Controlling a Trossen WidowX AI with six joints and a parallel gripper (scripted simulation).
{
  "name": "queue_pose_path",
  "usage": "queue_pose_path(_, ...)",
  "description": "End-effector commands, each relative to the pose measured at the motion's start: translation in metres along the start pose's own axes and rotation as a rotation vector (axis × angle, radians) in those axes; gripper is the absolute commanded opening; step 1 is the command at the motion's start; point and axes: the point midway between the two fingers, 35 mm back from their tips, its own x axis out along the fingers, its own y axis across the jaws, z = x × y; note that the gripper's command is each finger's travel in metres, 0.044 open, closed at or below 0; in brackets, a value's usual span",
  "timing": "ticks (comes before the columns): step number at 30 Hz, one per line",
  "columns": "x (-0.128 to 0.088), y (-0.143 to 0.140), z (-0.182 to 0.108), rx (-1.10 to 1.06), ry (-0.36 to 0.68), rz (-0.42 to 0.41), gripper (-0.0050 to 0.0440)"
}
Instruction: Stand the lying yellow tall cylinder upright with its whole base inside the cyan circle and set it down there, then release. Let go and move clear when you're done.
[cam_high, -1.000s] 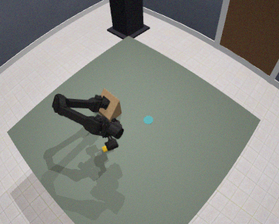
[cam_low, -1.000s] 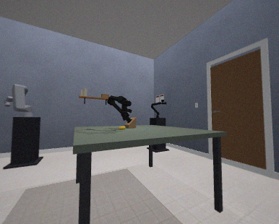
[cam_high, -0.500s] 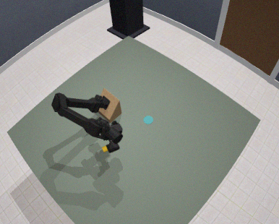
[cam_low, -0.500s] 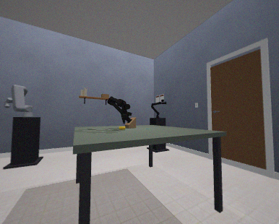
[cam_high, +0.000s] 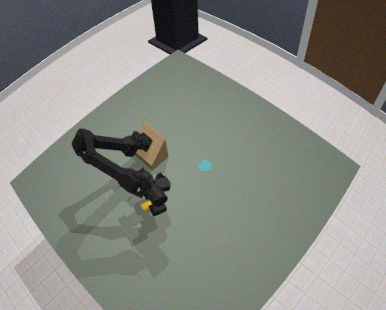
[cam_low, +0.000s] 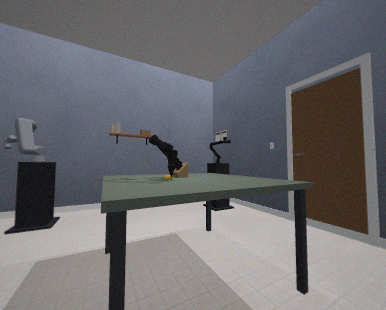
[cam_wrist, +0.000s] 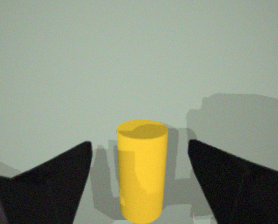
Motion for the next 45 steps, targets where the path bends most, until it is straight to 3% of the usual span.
queue_pose_path(1,0.008,0.0,0.0,-0.001,-0.004,-0.004,0.0314)
queue_pose_path(14,0.015,-0.003,-0.001,0.004,-0.002,-0.012,0.0314)
queue_pose_path(18,0.014,-0.004,-0.002,0.01,-0.001,-0.017,0.0218)
queue_pose_path(38,0.014,-0.004,-0.002,0.01,-0.001,-0.017,0.0105)
queue_pose_path(45,0.002,-0.008,0.001,0.015,-0.011,-0.02,0.0105)
